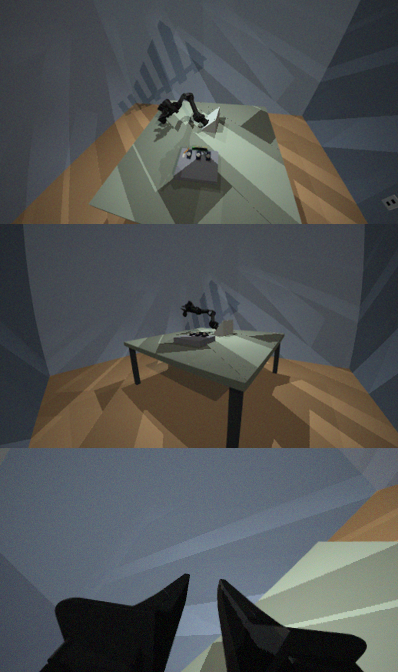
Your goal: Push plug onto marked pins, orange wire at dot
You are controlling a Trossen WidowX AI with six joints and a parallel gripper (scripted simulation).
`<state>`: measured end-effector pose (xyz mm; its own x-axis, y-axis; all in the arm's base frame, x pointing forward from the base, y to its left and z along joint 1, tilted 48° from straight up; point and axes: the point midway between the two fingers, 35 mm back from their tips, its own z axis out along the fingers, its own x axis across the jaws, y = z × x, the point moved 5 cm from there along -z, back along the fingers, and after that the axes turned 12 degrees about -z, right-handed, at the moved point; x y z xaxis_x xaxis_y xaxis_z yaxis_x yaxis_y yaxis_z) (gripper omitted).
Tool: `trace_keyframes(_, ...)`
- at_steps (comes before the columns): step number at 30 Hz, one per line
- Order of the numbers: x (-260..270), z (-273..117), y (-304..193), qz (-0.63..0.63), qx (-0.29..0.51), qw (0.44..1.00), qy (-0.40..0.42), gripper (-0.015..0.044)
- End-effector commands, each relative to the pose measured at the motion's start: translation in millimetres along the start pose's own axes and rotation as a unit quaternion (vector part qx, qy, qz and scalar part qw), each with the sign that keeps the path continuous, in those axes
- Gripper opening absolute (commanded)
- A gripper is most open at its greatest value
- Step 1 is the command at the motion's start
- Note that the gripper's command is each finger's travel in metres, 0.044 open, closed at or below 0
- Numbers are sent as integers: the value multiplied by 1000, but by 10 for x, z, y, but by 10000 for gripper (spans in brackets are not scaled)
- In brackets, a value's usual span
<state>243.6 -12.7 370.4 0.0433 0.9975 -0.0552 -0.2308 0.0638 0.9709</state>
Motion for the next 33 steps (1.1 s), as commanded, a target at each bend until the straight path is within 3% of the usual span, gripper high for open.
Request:
trace_keyframes(1,64,53,-230,-30,39,999,8,115)
trace_keyframes(8,149,156,-518,-70,105,992,20,115)
trace_keyframes(17,126,473,-846,-75,249,966,-12,115)
trace_keyframes(33,114,808,-1491,-133,485,862,-65,115)
